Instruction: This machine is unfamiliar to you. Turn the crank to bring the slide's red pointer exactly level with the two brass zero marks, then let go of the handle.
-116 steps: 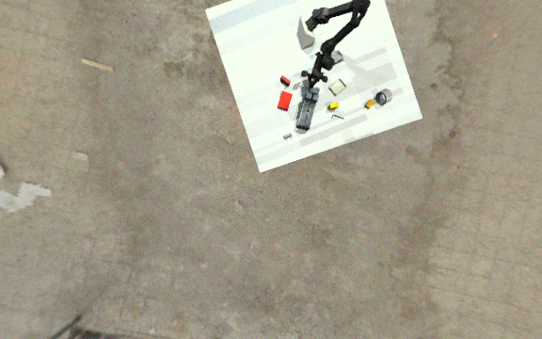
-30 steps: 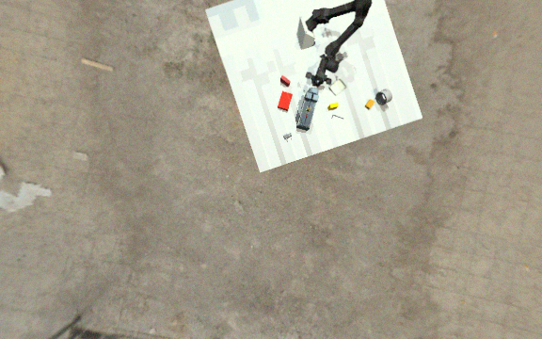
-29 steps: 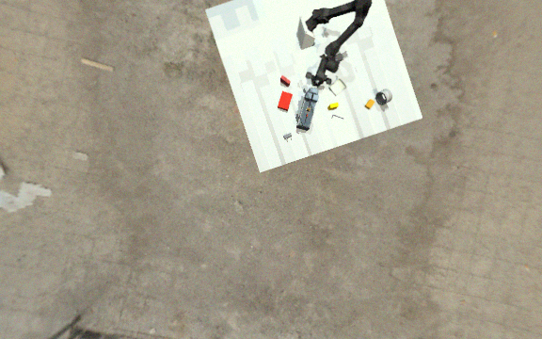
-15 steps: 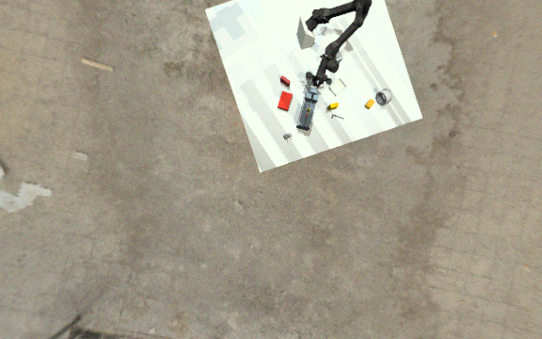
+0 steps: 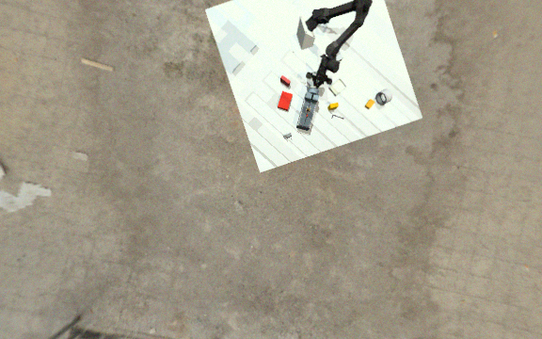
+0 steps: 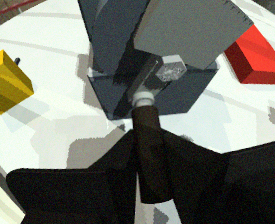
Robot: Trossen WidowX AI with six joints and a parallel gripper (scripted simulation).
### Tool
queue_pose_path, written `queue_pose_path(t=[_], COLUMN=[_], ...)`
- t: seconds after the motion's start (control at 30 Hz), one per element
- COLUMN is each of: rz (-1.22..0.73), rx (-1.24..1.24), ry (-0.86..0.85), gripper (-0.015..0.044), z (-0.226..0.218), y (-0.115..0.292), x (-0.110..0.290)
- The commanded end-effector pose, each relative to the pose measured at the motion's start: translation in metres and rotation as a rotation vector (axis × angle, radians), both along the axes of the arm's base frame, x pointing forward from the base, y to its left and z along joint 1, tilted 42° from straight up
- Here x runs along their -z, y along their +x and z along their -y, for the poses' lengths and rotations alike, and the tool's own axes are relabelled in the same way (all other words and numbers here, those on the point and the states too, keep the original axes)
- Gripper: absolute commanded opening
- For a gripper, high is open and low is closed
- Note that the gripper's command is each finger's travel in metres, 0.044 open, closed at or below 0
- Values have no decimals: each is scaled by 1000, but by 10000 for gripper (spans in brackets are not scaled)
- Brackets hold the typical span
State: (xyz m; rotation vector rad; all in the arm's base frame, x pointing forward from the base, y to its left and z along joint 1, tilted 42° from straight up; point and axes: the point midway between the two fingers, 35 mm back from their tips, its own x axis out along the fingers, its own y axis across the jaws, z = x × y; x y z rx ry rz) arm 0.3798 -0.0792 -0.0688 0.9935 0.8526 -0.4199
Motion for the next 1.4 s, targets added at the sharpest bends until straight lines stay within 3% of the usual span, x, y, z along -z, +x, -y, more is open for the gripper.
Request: queue_pose_path(t=[0.0, 1.37], rz=[21, 21], rx=[-6, -6], ry=[4, 3], gripper=[0, 0], z=[-2, 1], y=[5, 8], x=[-8, -21])
